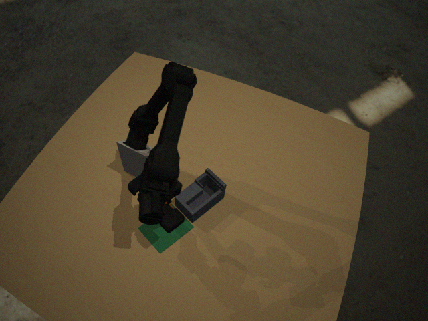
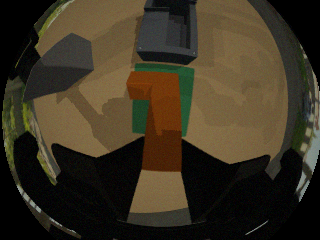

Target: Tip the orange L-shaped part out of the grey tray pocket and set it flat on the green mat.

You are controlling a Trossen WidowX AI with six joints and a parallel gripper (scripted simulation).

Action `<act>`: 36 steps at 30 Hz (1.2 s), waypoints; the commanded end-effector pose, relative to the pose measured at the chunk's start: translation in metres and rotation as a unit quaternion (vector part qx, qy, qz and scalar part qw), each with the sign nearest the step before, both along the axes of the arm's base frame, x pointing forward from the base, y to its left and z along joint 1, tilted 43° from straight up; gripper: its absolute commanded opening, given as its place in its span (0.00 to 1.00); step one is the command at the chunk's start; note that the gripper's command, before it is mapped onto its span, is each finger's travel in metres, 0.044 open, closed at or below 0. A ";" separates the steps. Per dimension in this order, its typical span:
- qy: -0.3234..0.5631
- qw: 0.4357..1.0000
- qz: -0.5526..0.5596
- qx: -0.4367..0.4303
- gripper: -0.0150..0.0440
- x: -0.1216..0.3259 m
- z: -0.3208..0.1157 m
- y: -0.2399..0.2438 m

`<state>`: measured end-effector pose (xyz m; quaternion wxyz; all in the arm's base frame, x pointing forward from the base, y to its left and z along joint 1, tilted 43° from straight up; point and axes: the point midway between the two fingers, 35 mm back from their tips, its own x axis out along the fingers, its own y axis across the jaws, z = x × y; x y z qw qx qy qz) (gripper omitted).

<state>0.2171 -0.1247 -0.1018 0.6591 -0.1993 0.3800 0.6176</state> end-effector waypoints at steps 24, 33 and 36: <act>0.002 1.000 -0.003 0.004 0.25 -0.003 -0.031 0.031; 0.002 1.000 -0.003 0.005 0.25 -0.004 -0.040 0.039; 0.002 1.000 -0.003 0.005 0.25 -0.004 -0.040 0.039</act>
